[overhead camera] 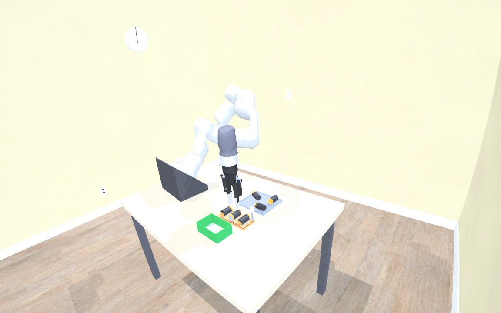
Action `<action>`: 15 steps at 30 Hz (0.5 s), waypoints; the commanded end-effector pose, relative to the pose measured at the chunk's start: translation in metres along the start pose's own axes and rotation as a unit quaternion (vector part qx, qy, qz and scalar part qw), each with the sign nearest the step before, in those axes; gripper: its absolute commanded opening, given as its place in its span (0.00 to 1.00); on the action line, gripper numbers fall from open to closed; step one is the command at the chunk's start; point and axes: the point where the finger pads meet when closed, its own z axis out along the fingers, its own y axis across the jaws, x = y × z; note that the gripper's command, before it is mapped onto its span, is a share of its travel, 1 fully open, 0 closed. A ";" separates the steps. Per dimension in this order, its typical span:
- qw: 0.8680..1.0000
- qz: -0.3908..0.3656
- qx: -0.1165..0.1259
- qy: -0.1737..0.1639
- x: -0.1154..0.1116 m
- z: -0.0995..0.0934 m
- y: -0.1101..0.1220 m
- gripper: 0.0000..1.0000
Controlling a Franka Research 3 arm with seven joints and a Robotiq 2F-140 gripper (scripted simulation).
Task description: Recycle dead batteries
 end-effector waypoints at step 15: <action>1.000 0.001 0.001 0.000 0.004 -0.044 0.001 0.29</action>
